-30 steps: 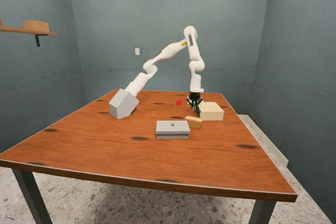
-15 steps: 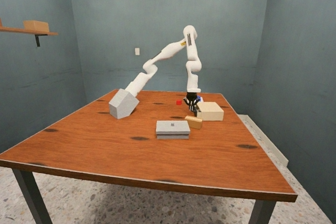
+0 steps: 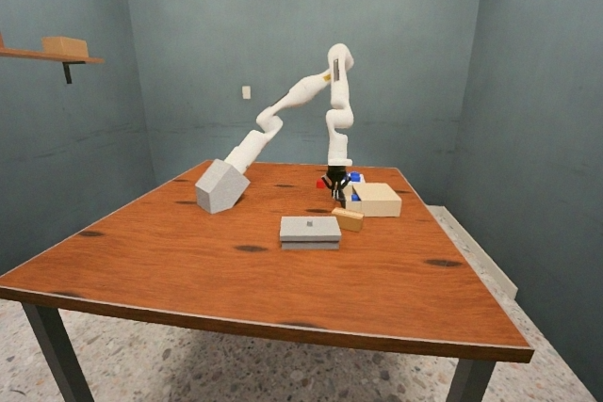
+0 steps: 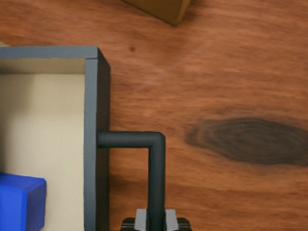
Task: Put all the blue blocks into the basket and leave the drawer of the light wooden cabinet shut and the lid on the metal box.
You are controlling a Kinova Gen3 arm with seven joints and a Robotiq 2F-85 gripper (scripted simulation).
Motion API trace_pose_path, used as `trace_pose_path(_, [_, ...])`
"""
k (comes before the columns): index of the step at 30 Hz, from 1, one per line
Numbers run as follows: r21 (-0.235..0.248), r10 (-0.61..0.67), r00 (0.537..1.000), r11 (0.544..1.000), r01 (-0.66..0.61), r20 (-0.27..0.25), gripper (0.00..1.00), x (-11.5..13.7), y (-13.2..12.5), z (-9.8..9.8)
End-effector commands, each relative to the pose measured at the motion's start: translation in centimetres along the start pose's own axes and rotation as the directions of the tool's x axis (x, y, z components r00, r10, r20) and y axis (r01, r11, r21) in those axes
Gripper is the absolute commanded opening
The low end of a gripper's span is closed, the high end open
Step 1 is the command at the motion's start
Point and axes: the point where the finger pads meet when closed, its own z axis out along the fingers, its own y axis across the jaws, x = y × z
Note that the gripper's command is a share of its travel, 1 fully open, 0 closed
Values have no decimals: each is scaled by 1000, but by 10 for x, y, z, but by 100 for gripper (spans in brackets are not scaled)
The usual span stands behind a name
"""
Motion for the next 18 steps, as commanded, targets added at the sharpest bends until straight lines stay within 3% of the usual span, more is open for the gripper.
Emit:
trace_pose_path(1, [-1,4,1000,1000,-4,2,10,0,11,1])
trace_pose_path(18, [-1,3,1000,1000,-3,2,10,0,36,1])
